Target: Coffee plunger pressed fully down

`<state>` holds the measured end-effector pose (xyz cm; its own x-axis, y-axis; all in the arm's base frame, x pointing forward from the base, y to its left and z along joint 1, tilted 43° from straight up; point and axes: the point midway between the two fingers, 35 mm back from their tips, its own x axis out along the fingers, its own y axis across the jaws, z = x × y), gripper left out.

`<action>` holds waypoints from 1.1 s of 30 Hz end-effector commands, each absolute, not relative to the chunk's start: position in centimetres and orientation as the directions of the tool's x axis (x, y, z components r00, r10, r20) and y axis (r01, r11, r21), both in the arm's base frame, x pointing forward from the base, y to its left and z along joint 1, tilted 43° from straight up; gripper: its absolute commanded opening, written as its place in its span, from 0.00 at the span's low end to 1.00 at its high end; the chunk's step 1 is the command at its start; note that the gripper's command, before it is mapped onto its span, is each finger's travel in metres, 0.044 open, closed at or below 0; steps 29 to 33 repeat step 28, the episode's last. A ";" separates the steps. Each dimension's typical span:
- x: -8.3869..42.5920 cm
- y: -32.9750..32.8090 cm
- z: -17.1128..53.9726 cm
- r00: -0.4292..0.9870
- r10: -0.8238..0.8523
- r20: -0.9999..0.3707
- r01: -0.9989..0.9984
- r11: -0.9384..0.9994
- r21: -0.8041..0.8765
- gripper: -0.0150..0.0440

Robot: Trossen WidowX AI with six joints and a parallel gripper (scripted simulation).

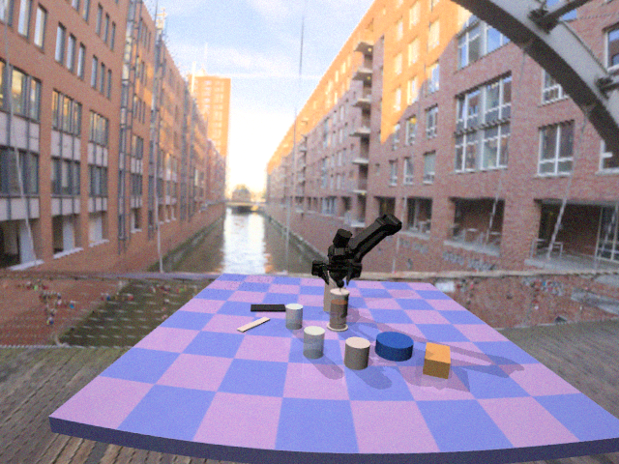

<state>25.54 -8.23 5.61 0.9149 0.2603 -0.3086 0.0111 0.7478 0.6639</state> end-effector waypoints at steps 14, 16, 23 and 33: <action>25.2 -10.5 7.2 0.909 0.252 -0.332 0.040 0.740 0.672 1.00; 24.5 -11.2 8.1 0.905 0.256 -0.341 0.042 0.742 0.669 1.00; 22.0 -12.2 12.0 0.907 0.261 -0.332 0.034 0.738 0.674 1.00; 22.0 -12.2 12.0 0.907 0.261 -0.331 0.034 0.738 0.674 1.00</action>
